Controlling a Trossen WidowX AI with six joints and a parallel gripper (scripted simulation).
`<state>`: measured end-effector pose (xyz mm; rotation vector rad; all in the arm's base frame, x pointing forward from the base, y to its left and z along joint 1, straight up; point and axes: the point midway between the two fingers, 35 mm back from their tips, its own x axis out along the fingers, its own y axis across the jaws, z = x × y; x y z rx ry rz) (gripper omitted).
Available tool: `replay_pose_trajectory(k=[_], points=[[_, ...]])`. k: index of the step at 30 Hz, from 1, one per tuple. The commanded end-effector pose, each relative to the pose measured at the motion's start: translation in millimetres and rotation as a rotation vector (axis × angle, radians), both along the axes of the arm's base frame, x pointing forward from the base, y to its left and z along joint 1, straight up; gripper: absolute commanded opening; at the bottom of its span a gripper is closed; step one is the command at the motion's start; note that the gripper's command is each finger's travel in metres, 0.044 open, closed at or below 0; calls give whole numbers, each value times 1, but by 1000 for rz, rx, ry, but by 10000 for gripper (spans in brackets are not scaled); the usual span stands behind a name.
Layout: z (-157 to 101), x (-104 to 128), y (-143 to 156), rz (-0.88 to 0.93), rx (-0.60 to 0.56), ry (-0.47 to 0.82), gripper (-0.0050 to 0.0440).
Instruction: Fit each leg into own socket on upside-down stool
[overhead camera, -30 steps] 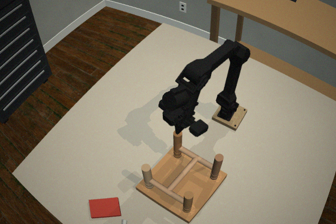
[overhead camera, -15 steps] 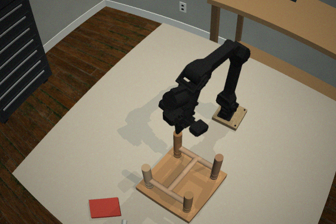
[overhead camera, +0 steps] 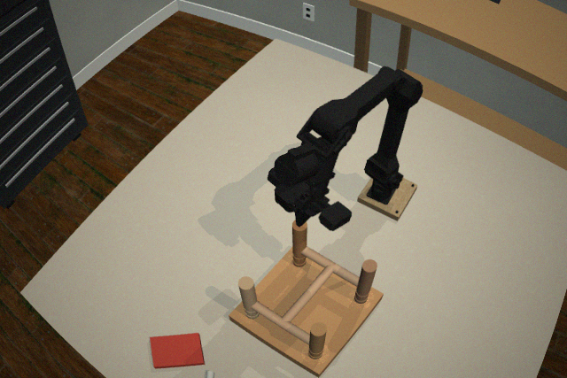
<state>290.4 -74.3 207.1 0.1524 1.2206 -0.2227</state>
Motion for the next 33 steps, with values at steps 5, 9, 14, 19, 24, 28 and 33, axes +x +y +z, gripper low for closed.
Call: replay_pose_trajectory(k=[5,9,14,19,24,28,33], points=[[-27,-3,2,5,23,77,0],[-28,-3,2,5,23,77,0],[-29,-3,2,5,23,77,0],[-29,-3,2,5,23,77,0],[-29,-3,2,5,23,77,0],[-30,-3,2,5,23,77,0],[-30,-3,2,5,23,77,0]])
